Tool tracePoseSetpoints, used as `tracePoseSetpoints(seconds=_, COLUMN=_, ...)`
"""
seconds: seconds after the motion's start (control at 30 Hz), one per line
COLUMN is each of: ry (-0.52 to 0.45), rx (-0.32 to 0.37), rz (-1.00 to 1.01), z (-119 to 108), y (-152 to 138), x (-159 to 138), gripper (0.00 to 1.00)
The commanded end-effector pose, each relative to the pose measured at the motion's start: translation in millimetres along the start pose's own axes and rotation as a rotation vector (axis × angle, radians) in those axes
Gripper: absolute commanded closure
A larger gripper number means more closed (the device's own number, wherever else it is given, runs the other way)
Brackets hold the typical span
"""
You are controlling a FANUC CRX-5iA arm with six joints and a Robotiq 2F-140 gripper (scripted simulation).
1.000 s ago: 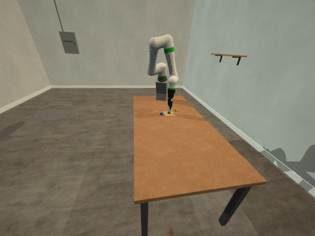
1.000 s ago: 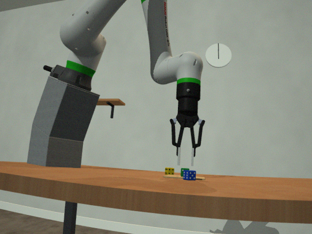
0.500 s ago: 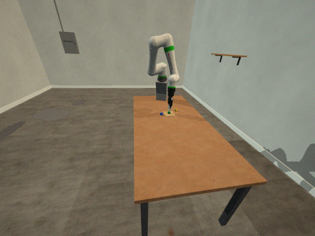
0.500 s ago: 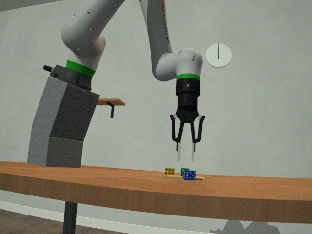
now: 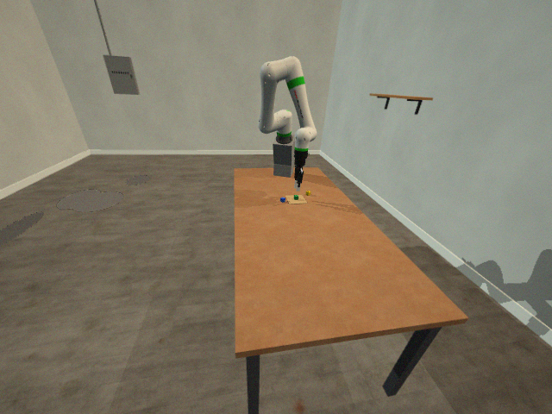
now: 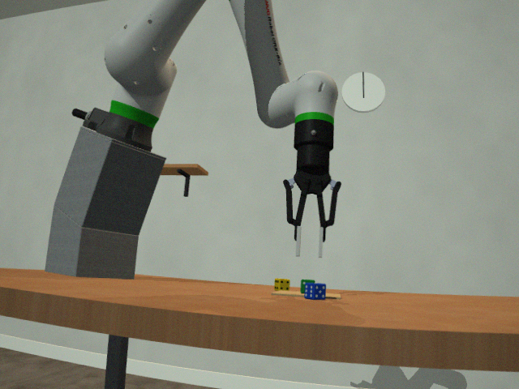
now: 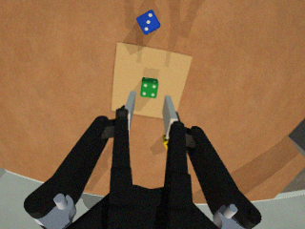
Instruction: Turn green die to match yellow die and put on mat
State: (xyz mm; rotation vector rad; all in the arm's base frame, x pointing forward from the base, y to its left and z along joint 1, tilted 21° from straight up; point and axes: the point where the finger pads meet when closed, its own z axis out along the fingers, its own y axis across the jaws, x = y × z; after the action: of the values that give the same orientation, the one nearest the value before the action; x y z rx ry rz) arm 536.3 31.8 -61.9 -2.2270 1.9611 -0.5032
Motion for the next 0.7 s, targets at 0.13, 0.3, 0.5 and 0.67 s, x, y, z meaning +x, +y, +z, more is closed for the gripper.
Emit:
tracePoseSetpoints(seconds=0.13, ry=0.084, rx=-0.023, rz=0.000, z=2.4, y=4.8, x=-0.5, gripper=0.72)
tracePoseSetpoints(seconds=0.3, ry=0.222, rx=-0.011, rz=0.000, z=1.3, y=2.1, x=-2.2, gripper=0.72)
tracePoseSetpoints(seconds=0.5, ry=0.258, rx=0.002, rz=0.001, z=0.4, y=-0.6, x=-7.0, gripper=0.72)
tracePoseSetpoints(seconds=0.67, ry=0.289, rx=-0.003, rz=0.001, z=1.8, y=0.1, x=-7.0, gripper=0.72)
